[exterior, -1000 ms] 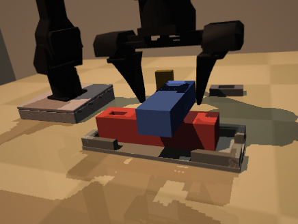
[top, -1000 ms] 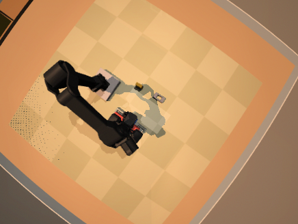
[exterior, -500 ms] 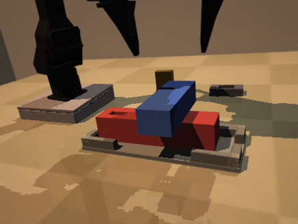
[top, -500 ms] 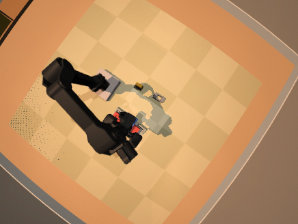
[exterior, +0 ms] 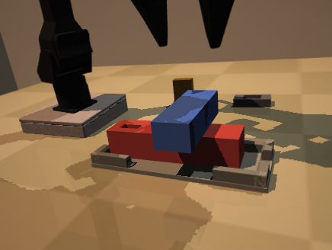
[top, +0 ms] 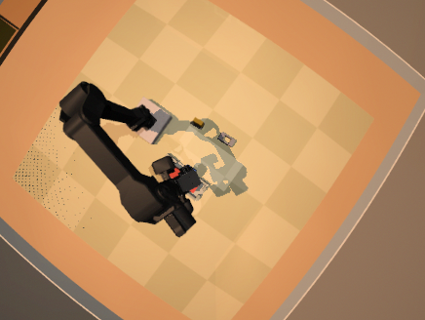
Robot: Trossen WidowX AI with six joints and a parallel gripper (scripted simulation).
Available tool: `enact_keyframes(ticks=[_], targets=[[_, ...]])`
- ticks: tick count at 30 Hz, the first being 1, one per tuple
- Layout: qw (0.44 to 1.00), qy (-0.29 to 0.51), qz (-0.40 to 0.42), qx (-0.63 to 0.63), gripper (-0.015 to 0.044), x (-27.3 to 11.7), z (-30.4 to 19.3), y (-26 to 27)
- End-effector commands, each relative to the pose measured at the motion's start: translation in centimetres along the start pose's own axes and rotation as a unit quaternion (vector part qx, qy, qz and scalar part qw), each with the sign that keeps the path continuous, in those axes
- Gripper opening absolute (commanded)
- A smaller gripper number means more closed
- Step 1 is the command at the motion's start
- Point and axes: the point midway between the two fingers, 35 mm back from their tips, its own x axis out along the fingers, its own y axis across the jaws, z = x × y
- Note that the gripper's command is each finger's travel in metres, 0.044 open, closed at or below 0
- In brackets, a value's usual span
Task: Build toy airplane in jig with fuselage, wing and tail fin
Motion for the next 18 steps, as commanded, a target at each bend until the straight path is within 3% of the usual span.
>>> enact_keyframes(ticks=[1, 5, 18], targets=[[0.956, 0.001, -0.002, 0.294, 0.0440, -0.03, -0.03, -0.11], [0.894, 0.001, -0.002, 0.448, 0.0440, 0.02, -0.03, -0.13], [0.890, 0.001, -0.002, 0.455, 0.0440, 0.02, -0.02, -0.14]])
